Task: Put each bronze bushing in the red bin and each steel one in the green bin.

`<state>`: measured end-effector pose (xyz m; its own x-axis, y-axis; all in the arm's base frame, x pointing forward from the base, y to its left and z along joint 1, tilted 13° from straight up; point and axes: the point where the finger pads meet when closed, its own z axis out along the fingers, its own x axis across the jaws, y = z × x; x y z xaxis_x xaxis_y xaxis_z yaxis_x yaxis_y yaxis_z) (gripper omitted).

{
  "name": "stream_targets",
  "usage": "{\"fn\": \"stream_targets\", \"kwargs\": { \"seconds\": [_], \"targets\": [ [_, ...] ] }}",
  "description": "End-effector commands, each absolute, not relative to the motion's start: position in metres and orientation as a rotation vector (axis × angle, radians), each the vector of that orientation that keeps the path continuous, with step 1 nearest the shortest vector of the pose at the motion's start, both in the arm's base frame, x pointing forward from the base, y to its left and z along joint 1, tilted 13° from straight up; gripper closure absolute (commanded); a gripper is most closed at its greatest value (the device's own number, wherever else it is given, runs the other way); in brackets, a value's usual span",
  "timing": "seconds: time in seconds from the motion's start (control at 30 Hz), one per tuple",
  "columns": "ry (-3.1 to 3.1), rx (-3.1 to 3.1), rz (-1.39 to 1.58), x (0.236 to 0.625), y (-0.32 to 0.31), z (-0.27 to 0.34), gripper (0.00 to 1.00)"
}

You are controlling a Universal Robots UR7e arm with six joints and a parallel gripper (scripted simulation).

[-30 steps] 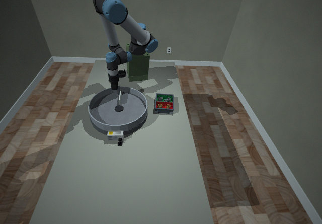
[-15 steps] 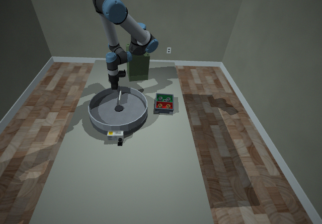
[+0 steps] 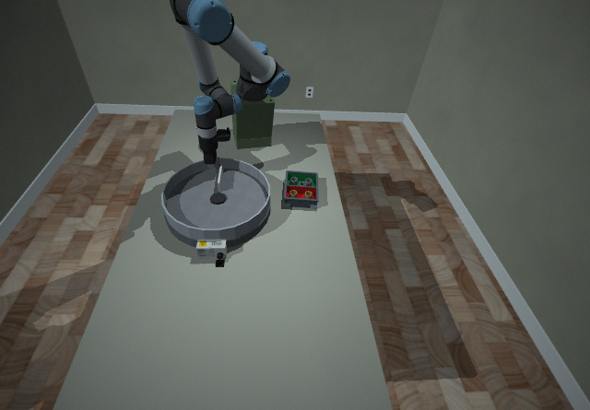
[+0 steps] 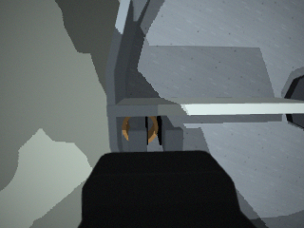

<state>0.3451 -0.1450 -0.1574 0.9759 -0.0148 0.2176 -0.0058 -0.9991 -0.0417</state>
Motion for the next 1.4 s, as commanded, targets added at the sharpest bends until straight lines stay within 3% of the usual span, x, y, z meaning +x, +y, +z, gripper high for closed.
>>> {"fn": "stream_targets", "kwargs": {
  "seconds": [0.0,1.37],
  "targets": [
    [0.016,-3.083,-0.341,0.345,-0.145,-0.157,1.0],
    [0.016,-3.083,-0.339,0.343,-0.146,-0.146,1.0]
  ]
}}
